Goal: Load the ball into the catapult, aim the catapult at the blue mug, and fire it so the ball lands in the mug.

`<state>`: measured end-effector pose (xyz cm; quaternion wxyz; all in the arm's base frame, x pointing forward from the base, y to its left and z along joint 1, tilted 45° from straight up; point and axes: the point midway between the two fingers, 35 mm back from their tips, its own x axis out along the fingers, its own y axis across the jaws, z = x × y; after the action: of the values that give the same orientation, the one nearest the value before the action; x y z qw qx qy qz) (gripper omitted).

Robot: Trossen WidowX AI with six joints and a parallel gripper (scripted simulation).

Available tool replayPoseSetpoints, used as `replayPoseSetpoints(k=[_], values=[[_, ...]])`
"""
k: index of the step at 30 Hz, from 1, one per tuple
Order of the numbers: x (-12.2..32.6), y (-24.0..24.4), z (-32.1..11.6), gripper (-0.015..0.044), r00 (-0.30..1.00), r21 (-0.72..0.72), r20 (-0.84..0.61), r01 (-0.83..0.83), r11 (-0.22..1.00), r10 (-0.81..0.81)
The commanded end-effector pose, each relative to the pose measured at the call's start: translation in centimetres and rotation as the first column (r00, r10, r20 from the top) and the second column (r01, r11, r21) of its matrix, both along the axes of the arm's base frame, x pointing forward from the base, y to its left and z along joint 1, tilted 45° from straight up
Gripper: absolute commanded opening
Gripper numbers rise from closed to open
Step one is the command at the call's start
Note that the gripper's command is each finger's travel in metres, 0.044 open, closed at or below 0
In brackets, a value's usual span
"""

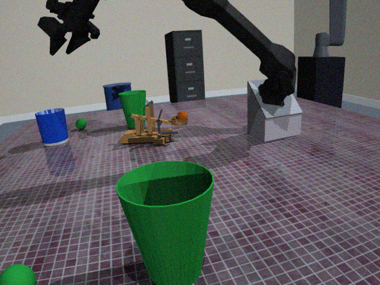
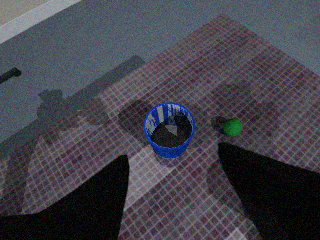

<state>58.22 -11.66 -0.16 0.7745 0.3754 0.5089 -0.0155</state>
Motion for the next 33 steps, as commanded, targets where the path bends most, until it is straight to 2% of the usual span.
replayPoseSetpoints(k=[1,9,19,33], values=[[0.1,0.0,0.1,0.0204,1.000,-0.003,0.000,0.005,1.000,-0.005],[0.1,0.0,0.1,0.0000,1.000,-0.003,0.000,0.005,1.000,-0.005],[-0.1,0.2,0.1,0.0000,1.000,-0.014,-0.002,-0.011,1.000,0.011],[-4.1,4.2,-0.4,0.0000,0.933,-0.213,-0.067,-0.359,0.909,0.353]])
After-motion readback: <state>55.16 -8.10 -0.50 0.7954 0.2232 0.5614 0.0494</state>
